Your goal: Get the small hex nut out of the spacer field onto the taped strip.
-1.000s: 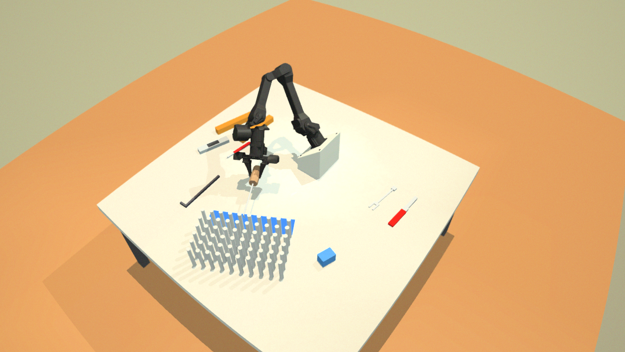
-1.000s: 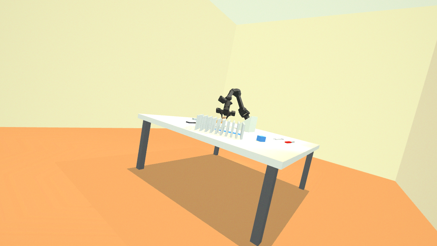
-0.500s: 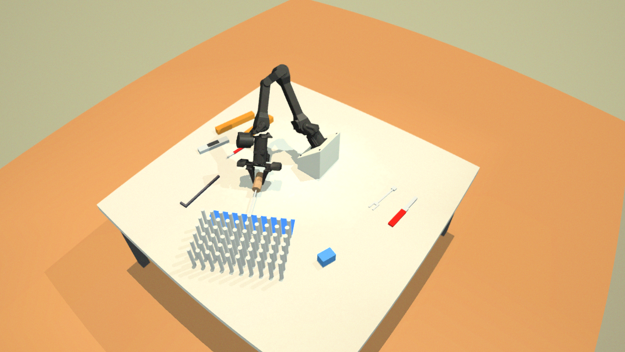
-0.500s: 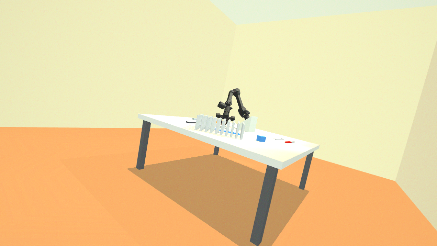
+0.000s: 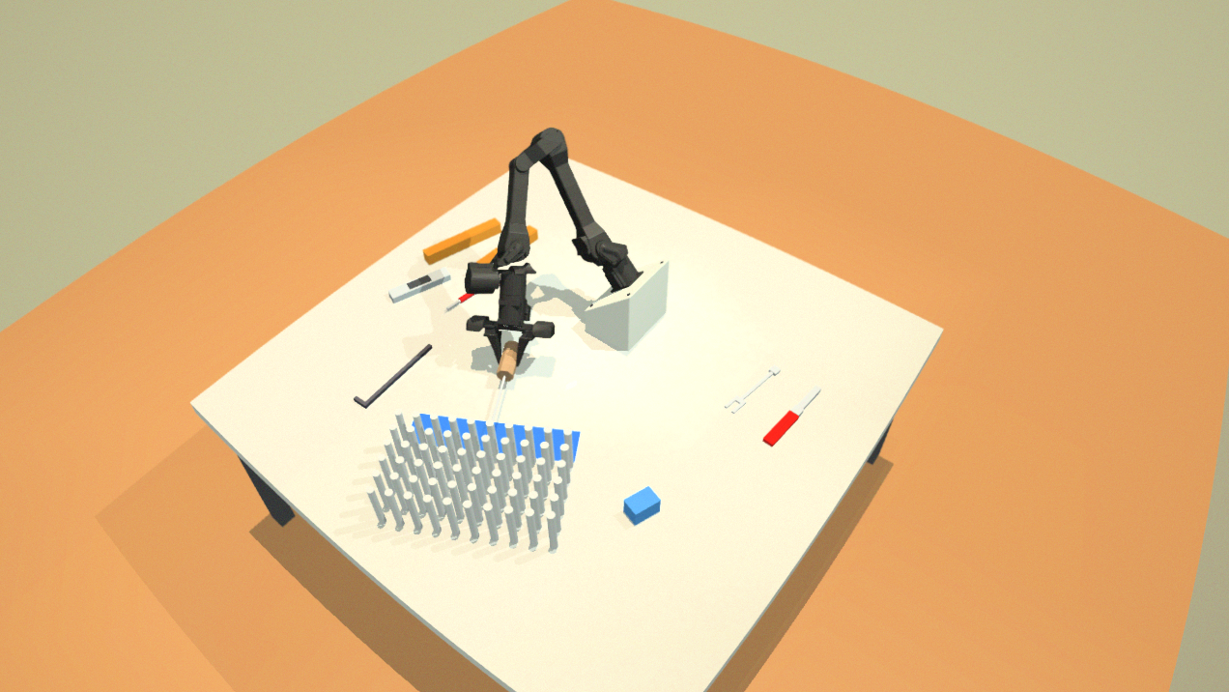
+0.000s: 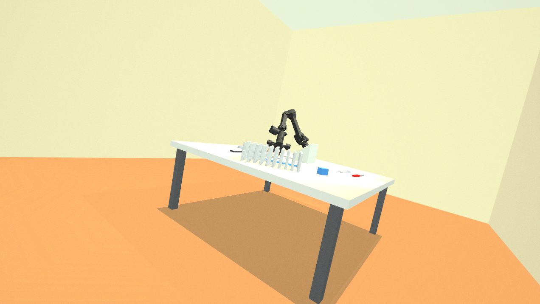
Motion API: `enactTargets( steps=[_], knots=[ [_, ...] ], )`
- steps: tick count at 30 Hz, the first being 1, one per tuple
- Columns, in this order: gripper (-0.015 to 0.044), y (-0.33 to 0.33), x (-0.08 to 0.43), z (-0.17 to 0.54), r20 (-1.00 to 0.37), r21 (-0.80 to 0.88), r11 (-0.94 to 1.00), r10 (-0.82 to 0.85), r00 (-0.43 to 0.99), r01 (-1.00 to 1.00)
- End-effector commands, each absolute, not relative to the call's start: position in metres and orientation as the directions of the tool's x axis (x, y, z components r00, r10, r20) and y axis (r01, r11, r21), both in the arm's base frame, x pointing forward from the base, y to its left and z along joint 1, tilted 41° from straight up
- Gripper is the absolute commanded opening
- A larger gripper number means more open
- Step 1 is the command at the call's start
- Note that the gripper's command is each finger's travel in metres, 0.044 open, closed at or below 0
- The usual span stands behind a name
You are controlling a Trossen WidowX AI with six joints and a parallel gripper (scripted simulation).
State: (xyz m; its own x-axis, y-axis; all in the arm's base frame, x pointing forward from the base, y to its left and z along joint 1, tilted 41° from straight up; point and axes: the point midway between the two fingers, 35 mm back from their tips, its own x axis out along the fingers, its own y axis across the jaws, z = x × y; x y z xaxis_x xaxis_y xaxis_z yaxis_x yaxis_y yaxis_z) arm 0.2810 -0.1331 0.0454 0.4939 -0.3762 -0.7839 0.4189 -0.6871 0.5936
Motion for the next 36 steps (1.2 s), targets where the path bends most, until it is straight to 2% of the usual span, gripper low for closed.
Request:
enactTargets(
  steps=[1, 36],
  knots=[
    [0.0000, -0.133, 0.285, 0.045, -0.783, 0.594, -0.688, -0.376, 0.496, 0.416],
    [0.0000, -0.128, 0.304, 0.040, -0.782, 0.594, -0.689, -0.376, 0.498, 0.414]
  ],
)
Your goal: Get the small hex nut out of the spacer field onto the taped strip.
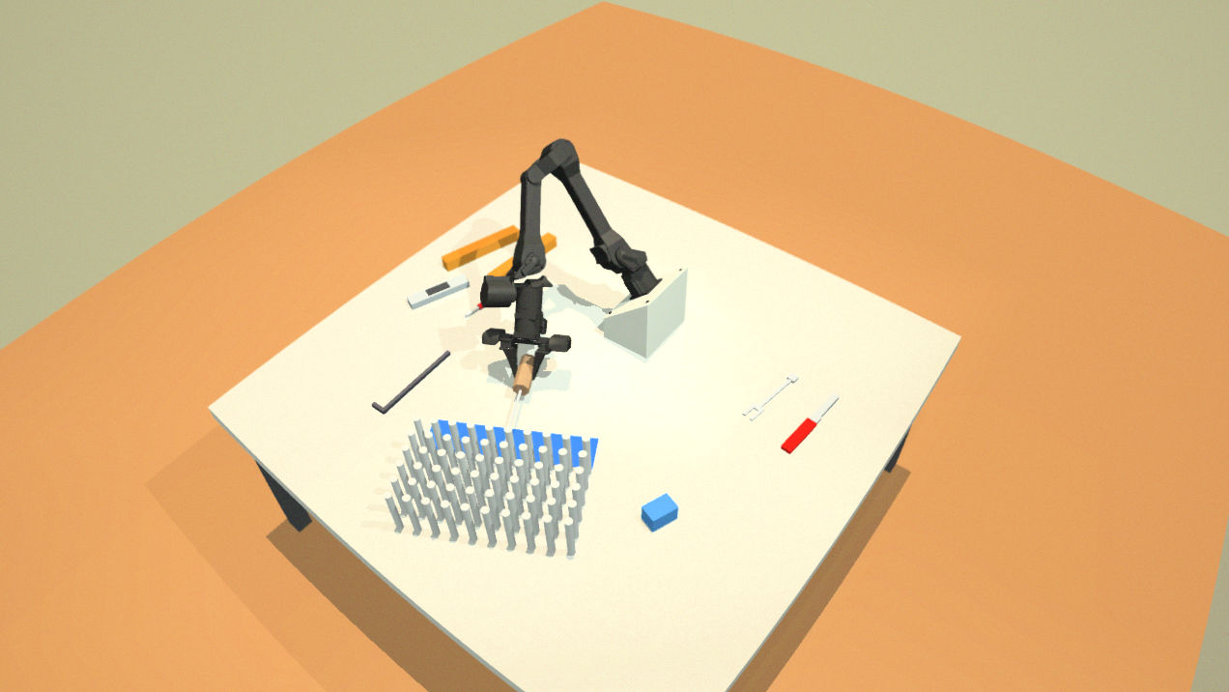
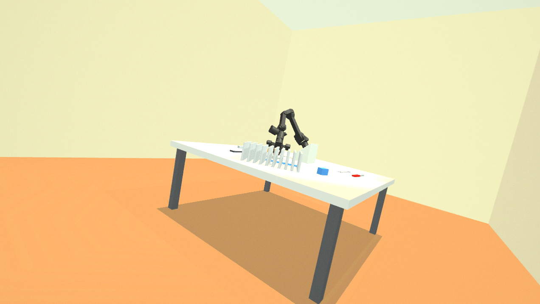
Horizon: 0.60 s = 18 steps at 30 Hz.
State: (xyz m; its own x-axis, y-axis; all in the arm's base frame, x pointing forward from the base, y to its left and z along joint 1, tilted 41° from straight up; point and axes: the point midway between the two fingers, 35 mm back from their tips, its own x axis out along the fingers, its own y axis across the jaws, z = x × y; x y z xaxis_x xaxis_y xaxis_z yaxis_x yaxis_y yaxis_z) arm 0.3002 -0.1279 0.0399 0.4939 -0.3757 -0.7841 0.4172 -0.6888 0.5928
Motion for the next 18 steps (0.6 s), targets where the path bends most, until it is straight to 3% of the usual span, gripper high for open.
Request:
enactTargets(
  steps=[1, 18],
  knots=[
    [0.0000, -0.1274, 0.3049, 0.0401, -0.782, 0.594, -0.689, -0.376, 0.498, 0.414],
    [0.0000, -0.1245, 0.3144, 0.0374, -0.782, 0.594, -0.690, -0.375, 0.498, 0.413]
  ],
)
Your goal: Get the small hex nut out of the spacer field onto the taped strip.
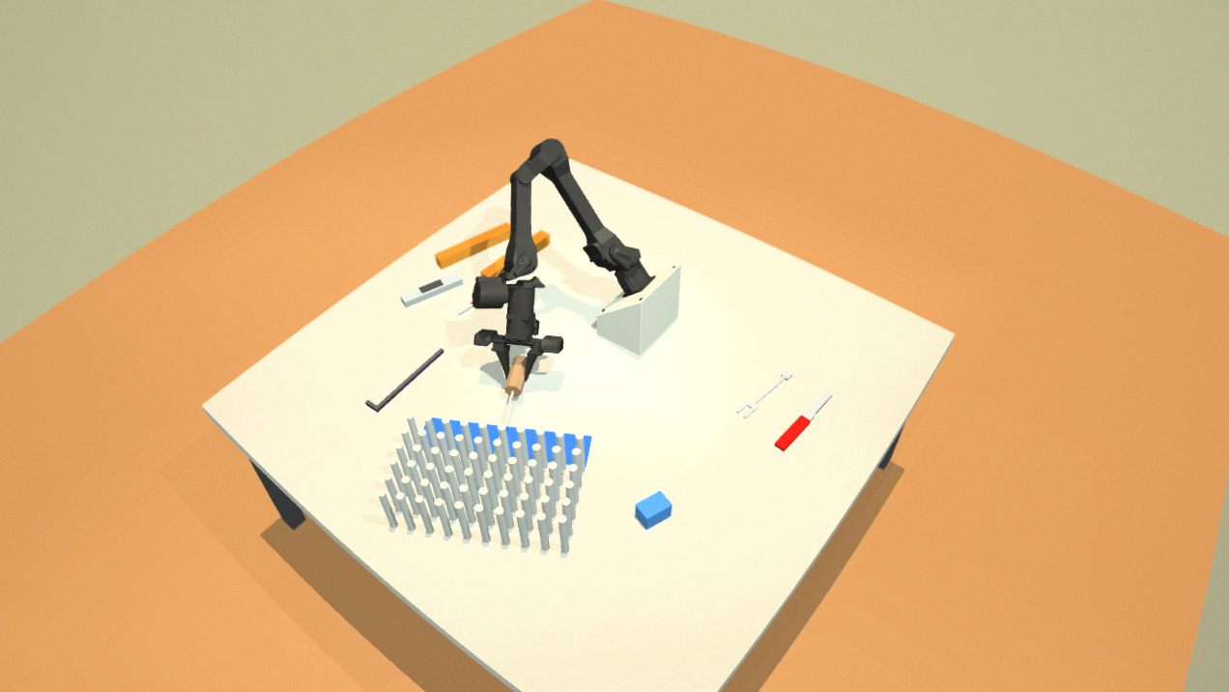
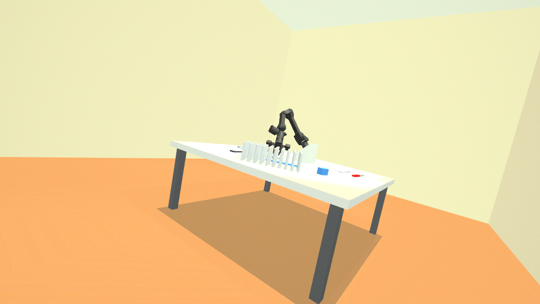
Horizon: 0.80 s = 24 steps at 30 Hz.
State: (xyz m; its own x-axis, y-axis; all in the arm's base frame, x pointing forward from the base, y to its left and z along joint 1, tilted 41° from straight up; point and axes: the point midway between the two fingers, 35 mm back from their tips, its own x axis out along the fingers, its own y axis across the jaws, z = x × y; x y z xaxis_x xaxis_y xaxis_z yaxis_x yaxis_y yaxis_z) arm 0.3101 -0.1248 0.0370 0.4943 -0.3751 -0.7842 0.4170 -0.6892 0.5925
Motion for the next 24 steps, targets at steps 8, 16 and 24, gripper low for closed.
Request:
enactTargets(
  steps=[8, 16, 24],
  knots=[
    [0.0000, -0.123, 0.319, 0.036, -0.782, 0.594, -0.690, -0.375, 0.498, 0.413],
    [0.0000, -0.122, 0.324, 0.035, -0.782, 0.594, -0.690, -0.375, 0.499, 0.413],
    [0.0000, -0.120, 0.328, 0.033, -0.782, 0.594, -0.690, -0.374, 0.499, 0.413]
  ],
)
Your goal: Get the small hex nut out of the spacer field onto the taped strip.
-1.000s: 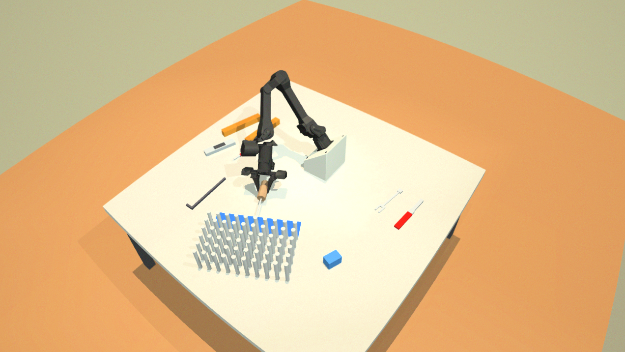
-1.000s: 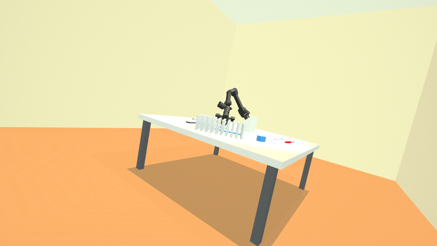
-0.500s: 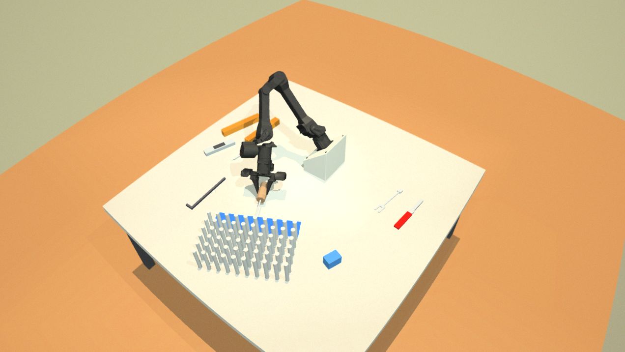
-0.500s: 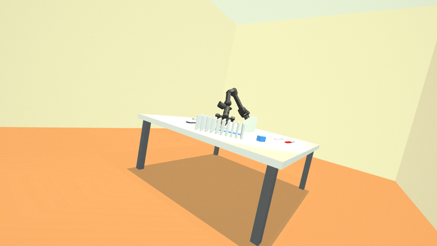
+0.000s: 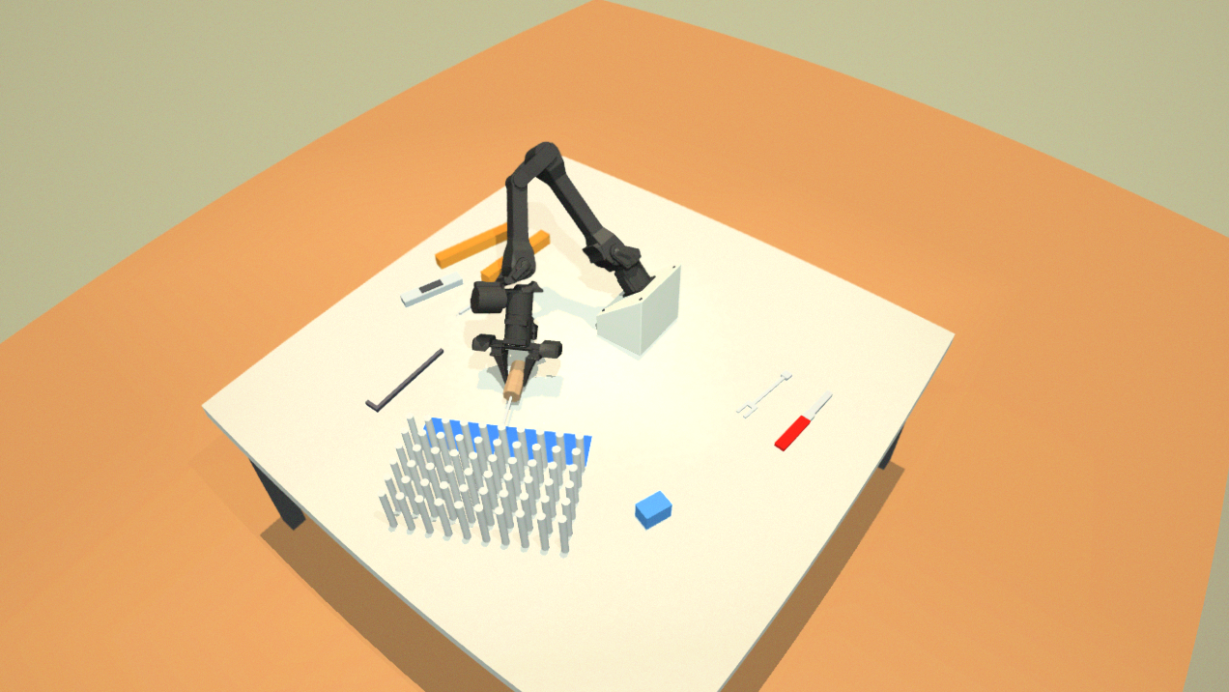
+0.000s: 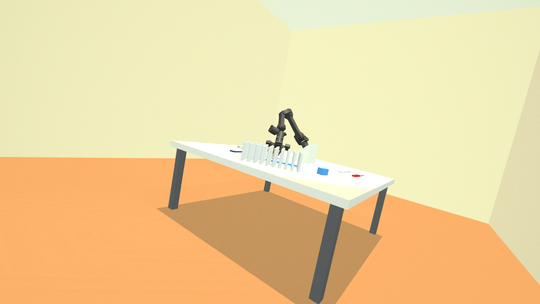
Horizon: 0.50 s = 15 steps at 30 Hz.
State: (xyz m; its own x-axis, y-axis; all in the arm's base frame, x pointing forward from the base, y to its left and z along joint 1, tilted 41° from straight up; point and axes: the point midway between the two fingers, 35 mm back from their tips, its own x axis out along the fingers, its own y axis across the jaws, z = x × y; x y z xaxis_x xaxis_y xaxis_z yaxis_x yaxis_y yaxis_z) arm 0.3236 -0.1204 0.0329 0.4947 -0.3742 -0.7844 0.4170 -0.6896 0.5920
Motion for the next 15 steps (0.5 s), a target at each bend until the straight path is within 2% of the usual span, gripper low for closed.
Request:
enactTargets(
  steps=[1, 15],
  knots=[
    [0.0000, -0.1199, 0.3288, 0.0332, -0.782, 0.594, -0.690, -0.374, 0.499, 0.413],
    [0.0000, -0.1172, 0.3369, 0.0308, -0.781, 0.594, -0.690, -0.374, 0.500, 0.413]
  ],
)
